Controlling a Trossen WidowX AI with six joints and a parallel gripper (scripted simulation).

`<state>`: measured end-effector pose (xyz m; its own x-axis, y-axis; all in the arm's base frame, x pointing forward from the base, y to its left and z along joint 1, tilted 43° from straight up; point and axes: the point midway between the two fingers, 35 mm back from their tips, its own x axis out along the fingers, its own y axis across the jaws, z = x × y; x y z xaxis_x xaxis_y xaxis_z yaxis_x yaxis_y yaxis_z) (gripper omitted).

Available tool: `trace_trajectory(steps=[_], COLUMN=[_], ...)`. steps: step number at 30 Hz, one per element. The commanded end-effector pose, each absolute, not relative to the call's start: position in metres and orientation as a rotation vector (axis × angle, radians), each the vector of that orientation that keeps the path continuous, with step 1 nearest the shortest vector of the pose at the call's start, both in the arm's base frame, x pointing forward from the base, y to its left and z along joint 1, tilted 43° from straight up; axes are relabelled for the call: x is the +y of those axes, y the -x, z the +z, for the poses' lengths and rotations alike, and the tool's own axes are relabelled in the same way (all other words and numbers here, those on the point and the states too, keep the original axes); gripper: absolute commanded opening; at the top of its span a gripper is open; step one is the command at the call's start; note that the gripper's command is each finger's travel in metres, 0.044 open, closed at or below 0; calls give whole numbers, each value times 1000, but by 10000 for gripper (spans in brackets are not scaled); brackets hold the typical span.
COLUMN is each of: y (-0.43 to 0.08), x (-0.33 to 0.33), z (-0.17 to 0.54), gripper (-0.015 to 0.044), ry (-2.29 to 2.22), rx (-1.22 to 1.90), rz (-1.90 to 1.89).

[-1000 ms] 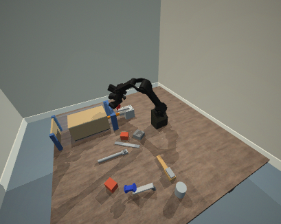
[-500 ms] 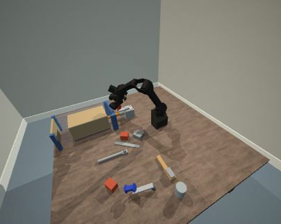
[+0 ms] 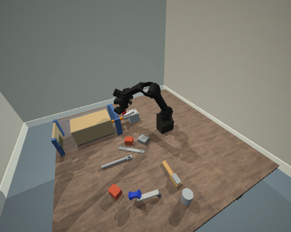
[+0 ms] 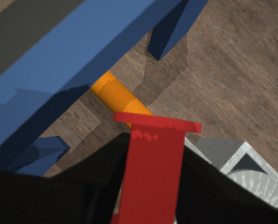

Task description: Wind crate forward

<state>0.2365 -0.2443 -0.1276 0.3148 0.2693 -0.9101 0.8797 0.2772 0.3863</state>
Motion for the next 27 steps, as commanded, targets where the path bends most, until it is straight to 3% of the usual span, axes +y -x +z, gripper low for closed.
trace_trajectory(steps=[1,27], y=[-235,-224], x=[-230,-209], z=[-122,-106], gripper=[0,0], ry=[-1286,-1288], rx=[1240,1242], rz=[-569,-569])
